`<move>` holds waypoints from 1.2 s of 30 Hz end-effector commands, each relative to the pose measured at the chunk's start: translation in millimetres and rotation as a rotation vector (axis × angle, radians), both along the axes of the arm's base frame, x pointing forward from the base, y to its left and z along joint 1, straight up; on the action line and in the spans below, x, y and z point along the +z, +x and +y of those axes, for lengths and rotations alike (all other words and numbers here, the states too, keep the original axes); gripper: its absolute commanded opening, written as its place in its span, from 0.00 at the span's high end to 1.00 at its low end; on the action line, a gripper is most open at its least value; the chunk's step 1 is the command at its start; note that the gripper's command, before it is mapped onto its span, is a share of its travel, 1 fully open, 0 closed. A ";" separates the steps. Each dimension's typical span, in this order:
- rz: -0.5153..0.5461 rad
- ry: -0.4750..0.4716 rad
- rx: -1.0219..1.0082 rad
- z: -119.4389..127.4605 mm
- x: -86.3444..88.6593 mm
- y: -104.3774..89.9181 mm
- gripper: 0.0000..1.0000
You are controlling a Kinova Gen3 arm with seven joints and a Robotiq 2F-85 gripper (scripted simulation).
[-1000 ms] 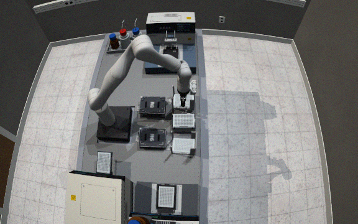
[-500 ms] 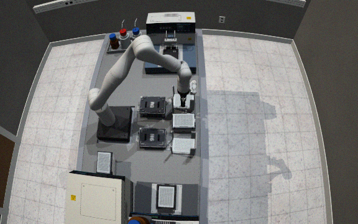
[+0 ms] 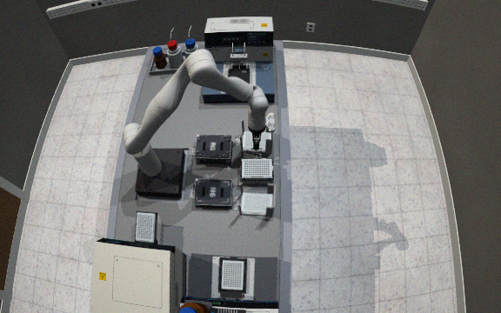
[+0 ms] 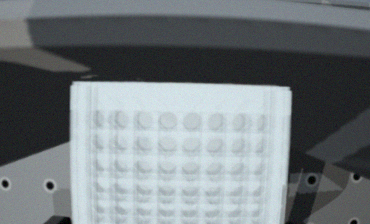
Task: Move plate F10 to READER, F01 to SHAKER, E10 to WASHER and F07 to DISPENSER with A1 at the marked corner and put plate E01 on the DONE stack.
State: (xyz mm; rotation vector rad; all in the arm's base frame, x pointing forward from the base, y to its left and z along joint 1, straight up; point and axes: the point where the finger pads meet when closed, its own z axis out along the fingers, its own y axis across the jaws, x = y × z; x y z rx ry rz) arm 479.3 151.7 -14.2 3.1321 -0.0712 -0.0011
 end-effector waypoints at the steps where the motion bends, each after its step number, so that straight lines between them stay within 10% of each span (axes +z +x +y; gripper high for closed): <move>1: 0.000 0.004 -0.004 0.7 -0.8 -0.6 0.00; 36: 0.000 0.002 -0.001 0.2 0.3 -0.2 0.06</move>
